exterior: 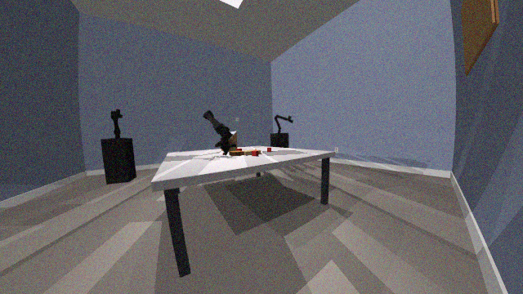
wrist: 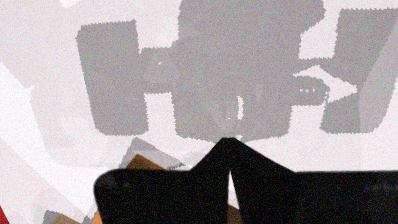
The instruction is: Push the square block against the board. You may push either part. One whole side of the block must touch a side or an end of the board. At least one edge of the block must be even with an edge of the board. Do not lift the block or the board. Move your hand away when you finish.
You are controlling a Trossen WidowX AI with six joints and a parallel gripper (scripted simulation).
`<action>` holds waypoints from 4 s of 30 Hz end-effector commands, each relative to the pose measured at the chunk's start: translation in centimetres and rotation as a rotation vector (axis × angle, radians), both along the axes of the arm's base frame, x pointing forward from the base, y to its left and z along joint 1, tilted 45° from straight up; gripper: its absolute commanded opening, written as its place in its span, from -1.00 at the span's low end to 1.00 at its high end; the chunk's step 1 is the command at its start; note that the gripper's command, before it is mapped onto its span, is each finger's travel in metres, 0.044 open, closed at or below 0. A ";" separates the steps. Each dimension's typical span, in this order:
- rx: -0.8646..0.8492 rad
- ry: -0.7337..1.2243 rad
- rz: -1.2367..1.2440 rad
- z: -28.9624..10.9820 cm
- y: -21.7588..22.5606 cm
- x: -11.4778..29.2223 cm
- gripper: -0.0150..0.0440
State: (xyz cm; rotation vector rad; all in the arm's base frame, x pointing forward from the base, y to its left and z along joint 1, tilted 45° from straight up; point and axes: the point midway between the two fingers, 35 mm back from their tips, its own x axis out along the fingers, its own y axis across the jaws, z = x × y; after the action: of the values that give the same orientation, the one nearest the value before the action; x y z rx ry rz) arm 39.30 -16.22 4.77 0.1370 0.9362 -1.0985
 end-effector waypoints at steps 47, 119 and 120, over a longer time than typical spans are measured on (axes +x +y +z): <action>-0.102 0.604 0.618 -2.6 9.2 -7.9 -0.49; -0.123 0.683 0.698 -6.9 6.5 -3.1 -0.49; -0.123 0.683 0.698 -6.9 6.6 -3.0 -0.49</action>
State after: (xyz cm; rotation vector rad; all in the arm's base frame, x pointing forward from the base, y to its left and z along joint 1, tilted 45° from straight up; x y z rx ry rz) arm 35.59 -9.85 -2.29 -0.6712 1.3827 -0.5310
